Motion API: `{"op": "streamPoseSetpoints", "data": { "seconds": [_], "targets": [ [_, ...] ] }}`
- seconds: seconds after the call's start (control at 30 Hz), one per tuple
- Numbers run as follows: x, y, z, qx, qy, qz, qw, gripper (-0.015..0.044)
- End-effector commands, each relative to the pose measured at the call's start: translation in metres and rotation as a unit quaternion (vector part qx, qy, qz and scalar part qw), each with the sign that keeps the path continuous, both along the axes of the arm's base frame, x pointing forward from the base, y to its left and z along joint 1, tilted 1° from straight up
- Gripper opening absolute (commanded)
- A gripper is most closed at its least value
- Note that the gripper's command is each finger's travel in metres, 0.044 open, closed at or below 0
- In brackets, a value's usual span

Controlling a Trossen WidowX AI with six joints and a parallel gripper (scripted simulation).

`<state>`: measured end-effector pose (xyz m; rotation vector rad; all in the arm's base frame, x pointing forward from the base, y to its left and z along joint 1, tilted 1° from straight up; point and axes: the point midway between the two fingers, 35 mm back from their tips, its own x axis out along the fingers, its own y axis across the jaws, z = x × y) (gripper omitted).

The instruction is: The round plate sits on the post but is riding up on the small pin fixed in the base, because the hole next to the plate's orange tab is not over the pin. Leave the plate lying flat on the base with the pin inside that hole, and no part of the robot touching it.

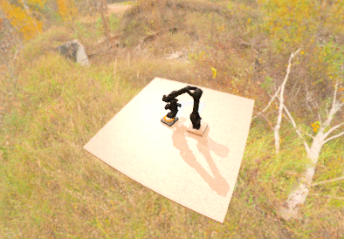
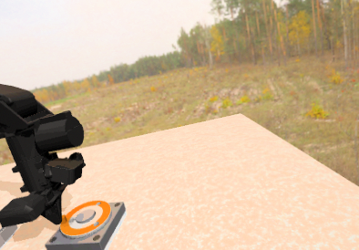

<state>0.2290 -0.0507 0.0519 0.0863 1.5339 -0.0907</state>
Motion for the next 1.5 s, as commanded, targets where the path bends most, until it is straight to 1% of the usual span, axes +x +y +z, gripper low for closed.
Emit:
{"op": "streamPoseSetpoints", "data": {
  "seconds": [0.0,0.83,0.93,1.23,1.3,1.33,1.47],
  "targets": [
    [-0.003,0.006,-0.001,0.004,0.002,-0.001,1.0,0.0],
    [-0.002,0.021,-0.002,0.005,0.002,-0.001,1.0,0.0],
    [-0.002,0.02,0.004,0.005,0.002,-0.001,1.0,0.0],
    [-0.006,0.019,0.042,0.004,0.002,-0.001,1.0,0.0],
    [-0.005,0.018,0.043,0.004,0.002,-0.001,1.0,0.0],
    [-0.004,0.018,0.034,0.002,0.002,-0.002,1.0,0.0],
    [-0.004,0.018,0.034,0.002,0.002,-0.002,1.0,0.0]
  ]
}}
